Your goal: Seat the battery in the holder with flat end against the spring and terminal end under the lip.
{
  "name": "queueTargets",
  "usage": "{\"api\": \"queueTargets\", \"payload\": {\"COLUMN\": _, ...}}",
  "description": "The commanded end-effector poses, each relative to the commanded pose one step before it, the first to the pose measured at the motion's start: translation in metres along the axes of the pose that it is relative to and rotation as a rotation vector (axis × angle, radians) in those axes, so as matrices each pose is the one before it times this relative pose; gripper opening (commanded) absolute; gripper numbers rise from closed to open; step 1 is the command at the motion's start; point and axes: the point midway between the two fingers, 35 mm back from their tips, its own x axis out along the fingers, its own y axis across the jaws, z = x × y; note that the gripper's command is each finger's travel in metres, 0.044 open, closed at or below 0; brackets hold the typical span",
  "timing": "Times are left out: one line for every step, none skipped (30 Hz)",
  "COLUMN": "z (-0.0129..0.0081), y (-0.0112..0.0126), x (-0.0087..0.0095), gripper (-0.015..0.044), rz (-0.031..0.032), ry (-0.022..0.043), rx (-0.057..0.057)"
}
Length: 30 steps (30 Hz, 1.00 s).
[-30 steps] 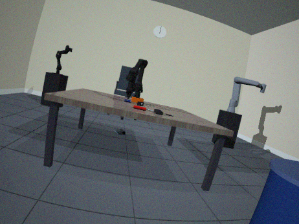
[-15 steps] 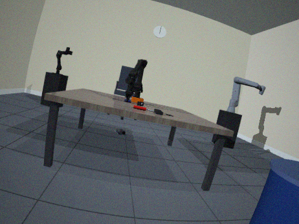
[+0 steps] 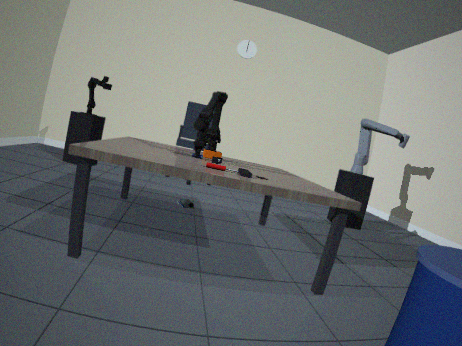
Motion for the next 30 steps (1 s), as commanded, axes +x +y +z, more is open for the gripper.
{"api": "queueTargets", "payload": {"z": 0.00012, "y": -0.00051, "x": -0.00137, "gripper": 0.0075, "rz": -0.0019, "ry": -0.00177, "rx": -0.0059}}
{"api": "queueTargets", "payload": {"z": -0.00013, "y": -0.00049, "x": -0.00482, "gripper": 0.0075, "rz": -0.00008, "ry": 0.00002, "rx": 0.0}}
{"api": "queueTargets", "payload": {"z": -0.00015, "y": -0.00058, "x": -0.00812, "gripper": 0.0075, "rz": -0.00011, "ry": 0.00002, "rx": 0.0}}
{"api": "queueTargets", "payload": {"z": -0.00008, "y": -0.0003, "x": -0.01019, "gripper": 0.0075, "rz": -0.00009, "ry": 0.00002, "rx": 0.0}}
{"api": "queueTargets", "payload": {"z": 0.00004, "y": 0.00017, "x": -0.01033, "gripper": 0.0075, "rz": -0.00005, "ry": 0.00001, "rx": 0.0}}
{"api": "queueTargets", "payload": {"z": 0.00013, "y": 0.00048, "x": -0.00844, "gripper": 0.0075, "rz": -0.00001, "ry": 0.0, "rx": 0.0}}
{"api": "queueTargets", "payload": {"z": 0.00012, "y": 0.00044, "x": -0.0051, "gripper": 0.0075, "rz": 0.00001, "ry": 0.0, "rx": 0.0}}
{"api": "queueTargets", "payload": {"z": 0.00005, "y": 0.00017, "x": -0.0017, "gripper": 0.0075, "rz": 0.0, "ry": 0.0, "rx": 0.0}}
{"api": "queueTargets", "payload": {"z": 0.0, "y": 0.0, "x": 0.0, "gripper": 0.0075, "rz": 0.0, "ry": 0.0, "rx": 0.0}}
{"api": "queueTargets", "payload": {"z": 0.0, "y": 0.0, "x": 0.0, "gripper": 0.0075, "rz": 0.0, "ry": 0.0, "rx": 0.0}}
{"api": "queueTargets", "payload": {"z": 0.00036, "y": -0.0003, "x": -0.00011, "gripper": 0.0075, "rz": -0.00015, "ry": -0.00005, "rx": 0.0066}}
{"api": "queueTargets", "payload": {"z": 0.00109, "y": -0.00089, "x": -0.00034, "gripper": 0.0075, "rz": -0.00045, "ry": -0.00016, "rx": 0.0199}}
{"api": "queueTargets", "payload": {"z": 0.00185, "y": -0.00143, "x": -0.00057, "gripper": 0.0075, "rz": -0.00073, "ry": -0.00029, "rx": 0.0331}}
{"api": "queueTargets", "payload": {"z": 0.00231, "y": -0.00162, "x": -0.00068, "gripper": 0.0075, "rz": -0.00086, "ry": -0.00039, "rx": 0.0397}}
{"api": "queueTargets", "payload": {"z": 0.0024, "y": -0.0015, "x": -0.00068, "gripper": 0.0075, "rz": -0.00084, "ry": -0.00044, "rx": 0.0397}}
{"api": "queueTargets", "payload": {"z": 0.00237, "y": -0.00133, "x": -0.00062, "gripper": 0.0075, "rz": -0.00008, "ry": -0.00026, "rx": 0.0396}}
{"api": "queueTargets", "payload": {"z": 0.00244, "y": -0.00121, "x": -0.00062, "gripper": 0.0075, "rz": -0.00006, "ry": -0.00026, "rx": 0.0396}}
{"api": "queueTargets", "payload": {"z": 0.00251, "y": -0.00108, "x": -0.00061, "gripper": 0.0075, "rz": -0.00005, "ry": -0.00026, "rx": 0.0396}}
{"api": "queueTargets", "payload": {"z": 0.00257, "y": -0.00095, "x": -0.00061, "gripper": 0.0075, "rz": -0.00004, "ry": -0.00027, "rx": 0.0396}}
{"api": "queueTargets", "payload": {"z": 0.00262, "y": -0.00082, "x": -0.00061, "gripper": 0.0075, "rz": -0.00002, "ry": -0.00027, "rx": 0.0396}}
{"api": "queueTargets", "payload": {"z": 0.00267, "y": -0.00069, "x": -0.00061, "gripper": 0.0075, "rz": -0.00001, "ry": -0.00018, "rx": 0.04}}
{"api": "queueTargets", "payload": {"z": 0.00271, "y": -0.00056, "x": -0.00061, "gripper": 0.0075, "rz": -0.00001, "ry": -0.00018, "rx": 0.04}}
{"api": "queueTargets", "payload": {"z": 0.00274, "y": -0.00042, "x": -0.00061, "gripper": 0.0075, "rz": 0.0, "ry": -0.00018, "rx": 0.04}}
{"api": "queueTargets", "payload": {"z": 0.00277, "y": -0.00027, "x": -0.0006, "gripper": 0.0075, "rz": 0.00001, "ry": -0.00018, "rx": 0.04}}
{"api": "queueTargets", "payload": {"z": 0.00279, "y": -0.00013, "x": -0.0006, "gripper": 0.0075, "rz": 0.00002, "ry": -0.00018, "rx": 0.04}}
{"api": "queueTargets", "payload": {"z": 0.00273, "y": 0.00001, "x": -0.00058, "gripper": 0.0075, "rz": 0.00003, "ry": -0.00016, "rx": 0.0389}}
{"api": "queueTargets", "payload": {"z": 0.00274, "y": 0.00015, "x": -0.00058, "gripper": 0.0075, "rz": 0.00003, "ry": -0.00016, "rx": 0.0389}}
{"api": "queueTargets", "payload": {"z": 0.00273, "y": 0.00029, "x": -0.00058, "gripper": 0.0075, "rz": 0.00004, "ry": -0.00015, "rx": 0.0389}}
{"api": "queueTargets", "payload": {"z": 0.00272, "y": 0.00043, "x": -0.00058, "gripper": 0.0075, "rz": 0.00005, "ry": -0.00015, "rx": 0.0389}}
{"api": "queueTargets", "payload": {"z": 0.00271, "y": 0.00057, "x": -0.00058, "gripper": 0.0075, "rz": 0.00005, "ry": -0.00015, "rx": 0.0389}}
